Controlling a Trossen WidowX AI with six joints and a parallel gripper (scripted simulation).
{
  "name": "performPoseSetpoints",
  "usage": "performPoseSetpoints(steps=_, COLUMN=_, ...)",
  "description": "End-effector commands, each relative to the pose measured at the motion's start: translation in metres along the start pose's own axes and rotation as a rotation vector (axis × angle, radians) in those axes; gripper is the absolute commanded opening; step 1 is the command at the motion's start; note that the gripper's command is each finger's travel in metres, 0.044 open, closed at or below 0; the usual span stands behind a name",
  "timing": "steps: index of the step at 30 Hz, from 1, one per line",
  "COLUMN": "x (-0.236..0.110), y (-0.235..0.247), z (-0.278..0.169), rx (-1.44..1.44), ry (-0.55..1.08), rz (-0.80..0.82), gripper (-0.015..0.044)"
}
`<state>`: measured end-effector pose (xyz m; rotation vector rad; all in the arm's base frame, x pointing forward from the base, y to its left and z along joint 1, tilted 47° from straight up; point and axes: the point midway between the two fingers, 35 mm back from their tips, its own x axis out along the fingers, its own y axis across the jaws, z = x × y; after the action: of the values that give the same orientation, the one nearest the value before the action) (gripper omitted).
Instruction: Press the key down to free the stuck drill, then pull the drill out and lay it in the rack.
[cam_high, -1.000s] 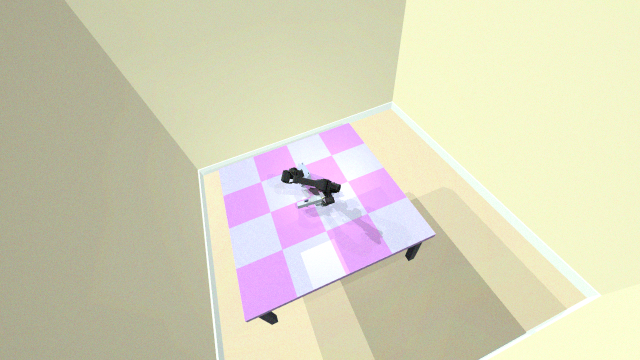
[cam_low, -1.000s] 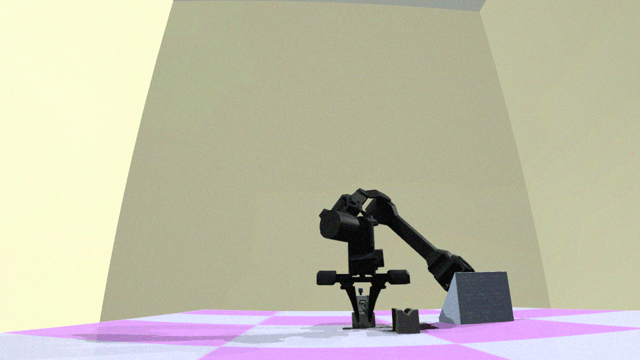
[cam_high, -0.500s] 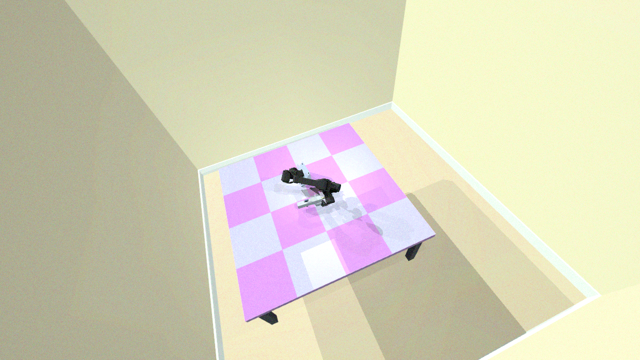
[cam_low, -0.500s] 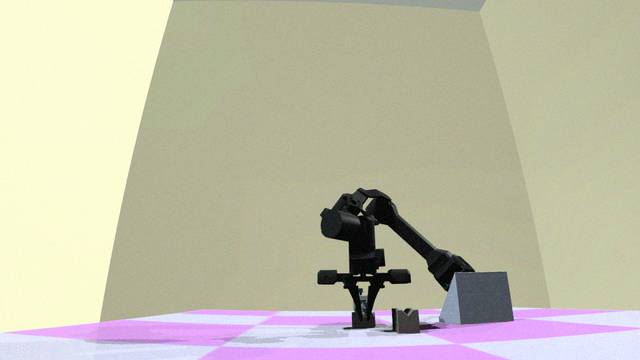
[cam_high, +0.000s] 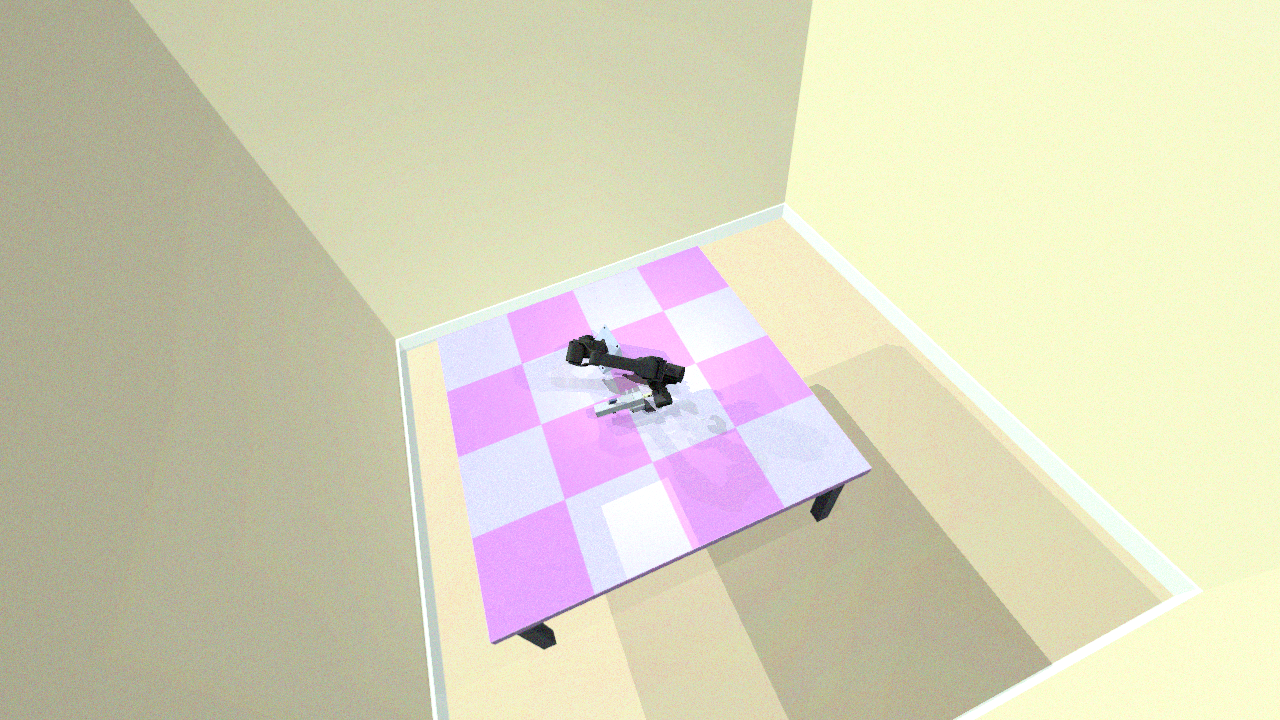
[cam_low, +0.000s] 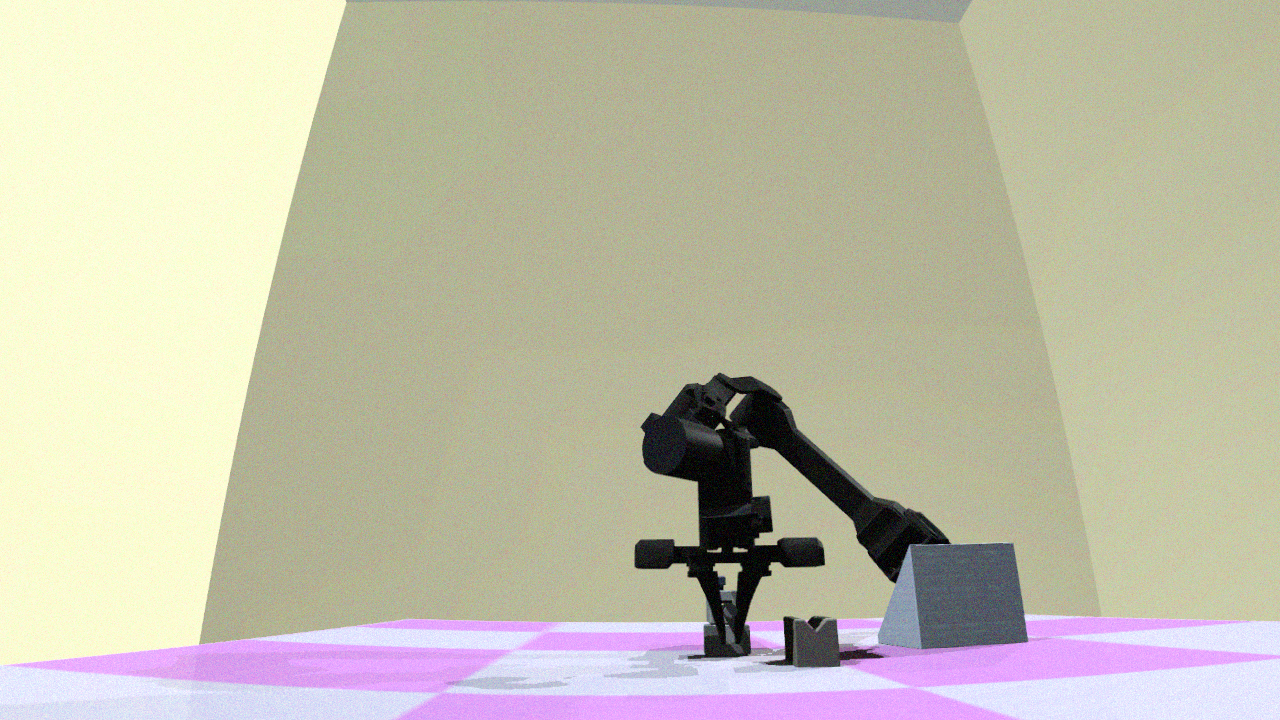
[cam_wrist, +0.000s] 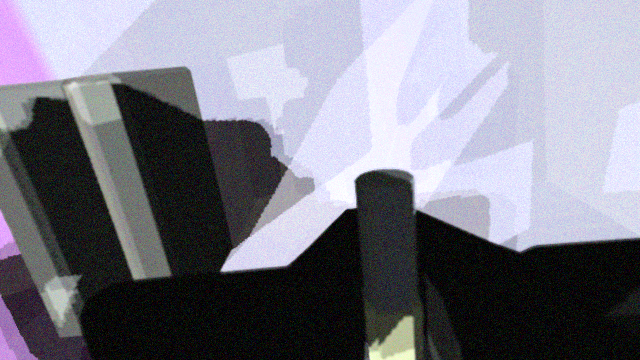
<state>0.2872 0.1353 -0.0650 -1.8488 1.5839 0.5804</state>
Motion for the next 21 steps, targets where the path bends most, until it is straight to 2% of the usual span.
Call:
performPoseSetpoints(steps=1, x=-0.001, y=-0.001, z=0.007, rx=0.005, ry=-0.003, rz=0.001, gripper=0.0)
performPoseSetpoints(steps=21, x=-0.003, y=-0.001, z=0.035, rx=0.006, ry=-0.005, rz=0.001, gripper=0.0)
